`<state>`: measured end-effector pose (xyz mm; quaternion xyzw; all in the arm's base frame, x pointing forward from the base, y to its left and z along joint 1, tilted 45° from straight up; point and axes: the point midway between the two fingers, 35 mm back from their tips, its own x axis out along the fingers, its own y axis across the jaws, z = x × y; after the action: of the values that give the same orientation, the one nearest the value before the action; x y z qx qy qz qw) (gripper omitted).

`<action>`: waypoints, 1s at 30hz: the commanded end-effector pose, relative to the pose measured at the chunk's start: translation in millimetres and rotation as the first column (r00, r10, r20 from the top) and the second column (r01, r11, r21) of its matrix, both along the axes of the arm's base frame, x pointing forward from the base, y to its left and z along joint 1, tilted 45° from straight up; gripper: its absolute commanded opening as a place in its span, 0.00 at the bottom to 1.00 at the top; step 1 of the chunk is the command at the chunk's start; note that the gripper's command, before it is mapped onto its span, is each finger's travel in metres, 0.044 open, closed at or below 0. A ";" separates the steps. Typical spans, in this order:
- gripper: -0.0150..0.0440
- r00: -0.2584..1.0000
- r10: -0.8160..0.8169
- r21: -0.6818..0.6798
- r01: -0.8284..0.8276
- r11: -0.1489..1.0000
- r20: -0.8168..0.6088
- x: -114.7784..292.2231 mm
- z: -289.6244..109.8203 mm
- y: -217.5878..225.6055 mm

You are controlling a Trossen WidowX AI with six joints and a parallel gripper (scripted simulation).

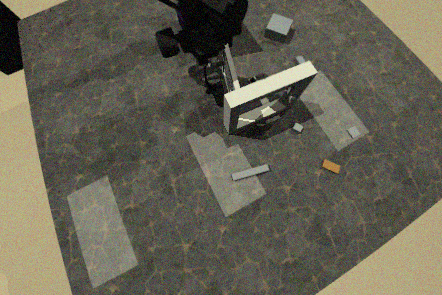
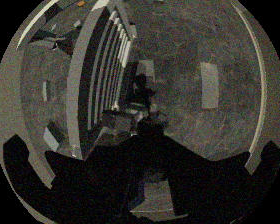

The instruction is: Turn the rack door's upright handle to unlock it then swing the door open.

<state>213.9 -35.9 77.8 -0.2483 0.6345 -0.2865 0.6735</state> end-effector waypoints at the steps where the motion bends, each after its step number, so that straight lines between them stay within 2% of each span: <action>1: 0.27 0.999 0.041 -0.005 -0.041 0.999 -0.034 1.8 5.5 -5.5; 13: 0.27 0.979 0.147 -0.002 -0.149 0.989 -0.140 6.5 21.3 -21.2; 25: 0.27 0.978 0.152 -0.001 -0.154 0.988 -0.146 6.7 22.3 -22.1; 30: 0.50 0.978 0.152 -0.001 -0.154 0.988 -0.146 6.7 22.3 -22.1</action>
<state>220.2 -57.4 99.5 -0.3177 0.6598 -0.2189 0.6448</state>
